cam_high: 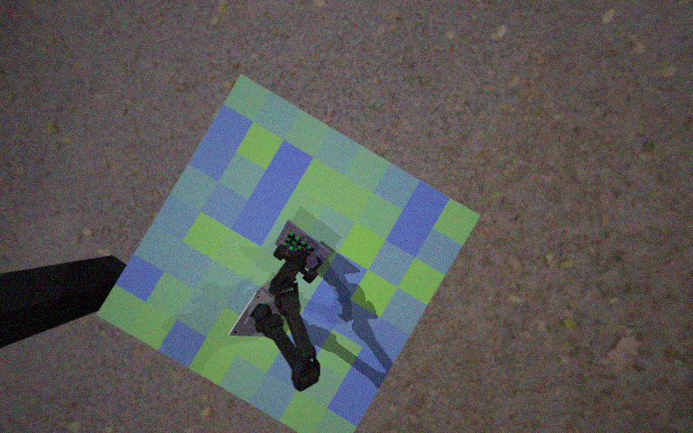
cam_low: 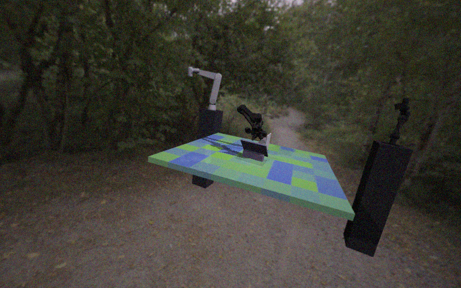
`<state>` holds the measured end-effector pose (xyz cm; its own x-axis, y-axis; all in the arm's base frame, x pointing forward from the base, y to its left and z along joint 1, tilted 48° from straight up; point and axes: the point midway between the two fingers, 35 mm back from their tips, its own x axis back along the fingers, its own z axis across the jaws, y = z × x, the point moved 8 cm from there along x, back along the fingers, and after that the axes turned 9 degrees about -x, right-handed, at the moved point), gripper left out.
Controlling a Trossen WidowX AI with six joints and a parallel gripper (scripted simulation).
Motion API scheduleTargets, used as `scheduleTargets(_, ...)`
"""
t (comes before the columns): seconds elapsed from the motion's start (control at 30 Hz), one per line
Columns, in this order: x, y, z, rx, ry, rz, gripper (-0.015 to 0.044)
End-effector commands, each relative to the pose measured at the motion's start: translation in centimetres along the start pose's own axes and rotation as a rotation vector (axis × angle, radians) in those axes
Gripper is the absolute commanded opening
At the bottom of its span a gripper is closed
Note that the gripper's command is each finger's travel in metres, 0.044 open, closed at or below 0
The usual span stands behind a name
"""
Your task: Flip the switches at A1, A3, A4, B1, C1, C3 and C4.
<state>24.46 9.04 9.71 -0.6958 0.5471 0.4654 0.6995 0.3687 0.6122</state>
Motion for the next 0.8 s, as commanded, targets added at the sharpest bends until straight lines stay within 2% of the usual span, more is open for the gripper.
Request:
scheduleTargets(0.0,-0.6,-0.4,0.1,0.018,0.0,0.01,0.0)
scheduleTargets(0.77,-2.0,-0.4,0.1,0.017,0.001,0.011,0.0)
